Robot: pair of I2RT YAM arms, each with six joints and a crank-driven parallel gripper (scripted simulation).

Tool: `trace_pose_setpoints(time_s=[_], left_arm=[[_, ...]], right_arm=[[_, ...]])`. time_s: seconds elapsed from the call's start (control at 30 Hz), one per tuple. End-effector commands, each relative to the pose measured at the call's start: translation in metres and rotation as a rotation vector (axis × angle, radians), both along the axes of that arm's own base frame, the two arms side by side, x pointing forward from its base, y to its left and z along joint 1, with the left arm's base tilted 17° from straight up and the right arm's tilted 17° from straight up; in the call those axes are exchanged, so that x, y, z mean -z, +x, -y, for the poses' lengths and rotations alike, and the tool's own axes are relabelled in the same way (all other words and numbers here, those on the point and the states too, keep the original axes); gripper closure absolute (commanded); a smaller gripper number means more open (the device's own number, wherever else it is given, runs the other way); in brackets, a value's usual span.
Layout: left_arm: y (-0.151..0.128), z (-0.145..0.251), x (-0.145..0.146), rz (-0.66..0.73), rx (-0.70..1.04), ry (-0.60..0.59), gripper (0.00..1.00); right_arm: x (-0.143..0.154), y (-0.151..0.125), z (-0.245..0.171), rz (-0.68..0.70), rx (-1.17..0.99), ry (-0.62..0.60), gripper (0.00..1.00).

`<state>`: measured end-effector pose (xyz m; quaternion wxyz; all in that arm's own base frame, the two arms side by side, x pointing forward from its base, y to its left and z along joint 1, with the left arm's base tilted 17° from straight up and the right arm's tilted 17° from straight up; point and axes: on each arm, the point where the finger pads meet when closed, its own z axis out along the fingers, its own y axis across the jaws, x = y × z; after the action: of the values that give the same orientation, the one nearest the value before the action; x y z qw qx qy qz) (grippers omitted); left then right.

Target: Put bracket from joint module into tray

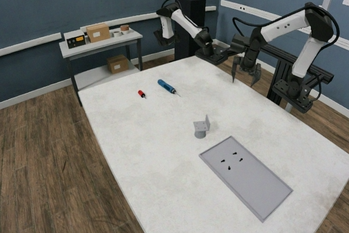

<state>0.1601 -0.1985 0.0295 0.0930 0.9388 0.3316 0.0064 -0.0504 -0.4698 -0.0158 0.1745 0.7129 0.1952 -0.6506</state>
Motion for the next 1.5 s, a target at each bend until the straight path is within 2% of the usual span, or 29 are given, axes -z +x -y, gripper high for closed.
trace_pose_setpoints(time_s=[0.0,0.57,0.7,0.8,1.03,1.1,1.13,1.23,1.47], left_arm=[[0.001,0.003,-0.003,0.005,0.002,-0.013,0.0],[0.001,0.003,-0.003,0.005,0.002,-0.013,0.0],[0.009,0.021,-0.003,-0.003,-0.042,-0.092,0.0],[0.021,0.038,-0.001,-0.013,-0.098,-0.173,0.0],[0.068,0.06,0.017,-0.06,-0.292,-0.334,0.0],[0.068,0.06,0.017,-0.06,-0.292,-0.334,0.0],[0.074,0.064,0.017,-0.064,-0.31,-0.359,0.0],[0.099,0.065,0.028,-0.083,-0.396,-0.42,0.0],[0.135,0.063,0.042,-0.106,-0.514,-0.513,0.0]], right_arm=[[-0.007,-0.001,0.003,0.005,0.006,-0.021,0.0],[-0.007,-0.001,0.003,0.005,0.006,-0.021,0.0],[-0.008,0.014,0.008,-0.01,-0.085,0.059,0.0],[-0.007,0.037,0.013,-0.03,-0.203,0.154,0.0],[-0.019,0.13,0.018,-0.104,-0.577,0.344,0.0],[-0.019,0.13,0.018,-0.104,-0.577,0.344,0.0],[-0.019,0.14,0.016,-0.117,-0.623,0.373,0.0],[-0.026,0.187,0.006,-0.168,-0.808,0.45,0.0],[-0.036,0.264,-0.026,-0.277,-1.132,0.572,0.0]])
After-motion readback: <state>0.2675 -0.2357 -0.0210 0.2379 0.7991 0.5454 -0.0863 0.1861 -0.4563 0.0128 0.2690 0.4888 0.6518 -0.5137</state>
